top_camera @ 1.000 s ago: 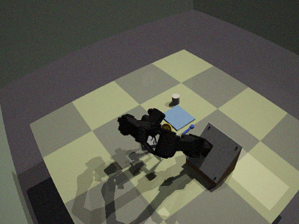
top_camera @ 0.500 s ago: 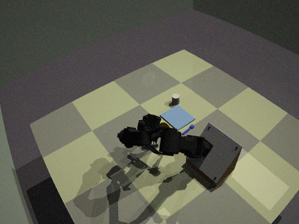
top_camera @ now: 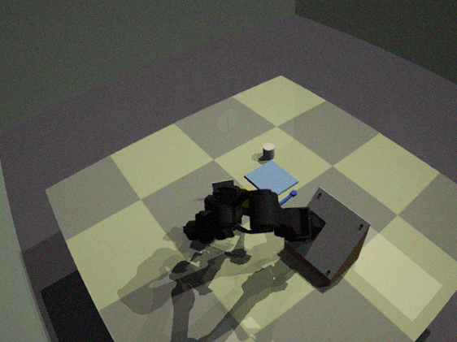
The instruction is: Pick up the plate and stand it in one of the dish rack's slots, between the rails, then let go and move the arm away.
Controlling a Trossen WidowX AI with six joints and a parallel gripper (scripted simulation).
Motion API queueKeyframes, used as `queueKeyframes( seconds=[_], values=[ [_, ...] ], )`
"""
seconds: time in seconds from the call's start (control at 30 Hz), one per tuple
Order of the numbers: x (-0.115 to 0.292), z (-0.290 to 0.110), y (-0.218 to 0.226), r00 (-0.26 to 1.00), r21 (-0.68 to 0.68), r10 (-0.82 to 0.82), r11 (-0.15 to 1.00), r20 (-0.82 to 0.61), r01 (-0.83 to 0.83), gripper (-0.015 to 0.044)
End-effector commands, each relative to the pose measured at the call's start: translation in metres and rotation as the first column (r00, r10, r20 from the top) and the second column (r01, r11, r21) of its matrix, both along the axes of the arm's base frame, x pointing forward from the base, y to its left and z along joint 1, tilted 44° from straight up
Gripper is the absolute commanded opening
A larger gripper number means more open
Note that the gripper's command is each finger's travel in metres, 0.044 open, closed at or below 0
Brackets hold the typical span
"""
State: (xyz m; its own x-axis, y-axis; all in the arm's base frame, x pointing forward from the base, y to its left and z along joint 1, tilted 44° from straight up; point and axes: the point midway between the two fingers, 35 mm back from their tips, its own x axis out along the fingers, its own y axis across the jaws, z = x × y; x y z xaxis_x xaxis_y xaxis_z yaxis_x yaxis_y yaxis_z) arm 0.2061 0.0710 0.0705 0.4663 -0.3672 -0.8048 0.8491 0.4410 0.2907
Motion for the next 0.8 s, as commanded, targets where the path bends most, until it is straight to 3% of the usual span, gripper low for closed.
queueKeyframes(
  seconds=[0.0,0.77],
  values=[
    [0.001,0.003,0.005,0.996,-0.033,0.036,0.999,0.082,-0.033,0.0],
    [-0.006,0.029,0.041,0.836,-0.142,0.234,0.972,0.496,-0.187,0.0]
  ],
)
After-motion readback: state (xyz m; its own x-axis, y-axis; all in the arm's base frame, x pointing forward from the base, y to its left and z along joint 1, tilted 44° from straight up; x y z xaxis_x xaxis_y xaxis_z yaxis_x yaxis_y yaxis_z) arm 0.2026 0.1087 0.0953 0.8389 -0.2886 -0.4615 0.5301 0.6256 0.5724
